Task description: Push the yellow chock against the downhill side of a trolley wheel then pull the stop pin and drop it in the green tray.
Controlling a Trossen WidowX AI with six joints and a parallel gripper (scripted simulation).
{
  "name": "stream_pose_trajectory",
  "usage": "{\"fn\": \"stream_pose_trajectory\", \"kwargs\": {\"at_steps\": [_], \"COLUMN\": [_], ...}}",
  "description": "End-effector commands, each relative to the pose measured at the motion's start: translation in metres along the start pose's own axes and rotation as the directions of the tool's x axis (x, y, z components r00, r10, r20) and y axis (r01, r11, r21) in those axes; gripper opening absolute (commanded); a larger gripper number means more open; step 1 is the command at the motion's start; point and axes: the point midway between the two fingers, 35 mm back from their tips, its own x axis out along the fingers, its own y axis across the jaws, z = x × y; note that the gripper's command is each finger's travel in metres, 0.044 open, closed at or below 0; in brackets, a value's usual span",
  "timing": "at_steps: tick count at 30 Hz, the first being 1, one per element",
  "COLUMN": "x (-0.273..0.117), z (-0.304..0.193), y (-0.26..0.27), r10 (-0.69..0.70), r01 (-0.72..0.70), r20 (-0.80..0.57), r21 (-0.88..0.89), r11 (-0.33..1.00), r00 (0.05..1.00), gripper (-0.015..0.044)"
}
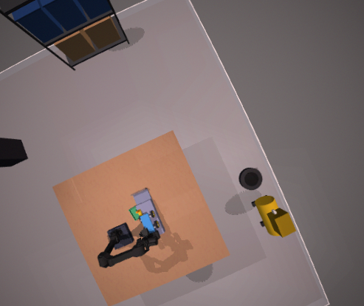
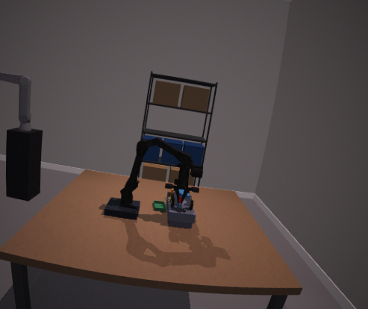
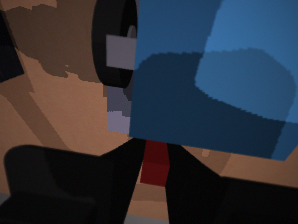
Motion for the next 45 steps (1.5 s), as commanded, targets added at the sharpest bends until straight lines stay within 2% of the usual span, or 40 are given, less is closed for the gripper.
{"fn": "stream_pose_trajectory", "kwargs": {"at_steps": [1, 45], "x": [-0.003, -0.035], "z": [0.0, -0.003], "y": [0.0, 0.002], "r10": [-0.001, 0.001], "r01": [0.001, -0.001], "r20": [-0.003, -0.004], "r21": [-0.002, -0.004], "r11": [1.0, 1.0], "r00": [1.0, 1.0], "gripper": [0.0, 0.0]}}
